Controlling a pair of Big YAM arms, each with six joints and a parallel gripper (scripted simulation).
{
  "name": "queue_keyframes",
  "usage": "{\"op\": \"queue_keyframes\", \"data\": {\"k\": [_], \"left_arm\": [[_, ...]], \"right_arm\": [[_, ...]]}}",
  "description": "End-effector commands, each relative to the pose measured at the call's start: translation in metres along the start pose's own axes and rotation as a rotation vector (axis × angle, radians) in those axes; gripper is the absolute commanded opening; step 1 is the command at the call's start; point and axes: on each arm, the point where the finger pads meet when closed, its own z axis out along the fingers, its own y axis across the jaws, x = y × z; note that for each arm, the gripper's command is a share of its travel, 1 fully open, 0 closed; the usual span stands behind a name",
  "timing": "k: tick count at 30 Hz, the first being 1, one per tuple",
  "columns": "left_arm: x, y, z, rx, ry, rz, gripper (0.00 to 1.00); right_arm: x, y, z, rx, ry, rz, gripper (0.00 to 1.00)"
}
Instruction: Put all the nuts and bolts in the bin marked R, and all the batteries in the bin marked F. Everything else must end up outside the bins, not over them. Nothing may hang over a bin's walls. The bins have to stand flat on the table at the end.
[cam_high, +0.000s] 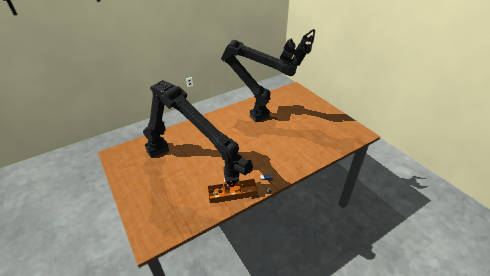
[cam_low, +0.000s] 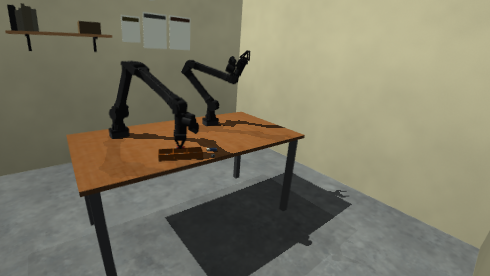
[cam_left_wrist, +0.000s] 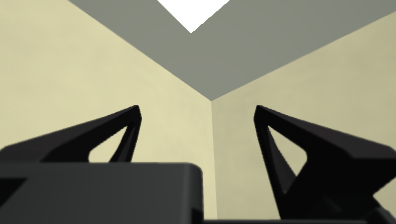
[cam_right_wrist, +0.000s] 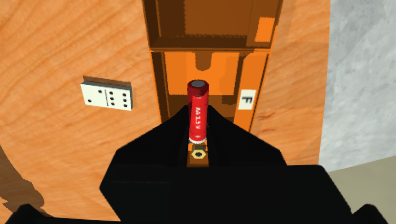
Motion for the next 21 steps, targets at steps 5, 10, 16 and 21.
{"op": "queue_keyframes", "data": {"k": [5,10,16,21], "left_arm": [[-0.011,0.004,0.001,-0.006,-0.032,0.016,1.00],[-0.011,0.004,0.001,-0.006,-0.032,0.016,1.00],[-0.011,0.004,0.001,-0.006,-0.032,0.016,1.00],[-0.011,0.004,0.001,-0.006,-0.032,0.016,1.00]], "right_arm": [[0.002,-0.006,0.016,0.008,-0.011,0.002,0.09],[0.002,-0.006,0.028,0.005,-0.008,0.002,0.09],[-0.001,-0.009,0.017,0.030,-0.032,0.002,0.09],[-0.012,-0.023,0.017,0.044,-0.045,0.003,0.09]]}}
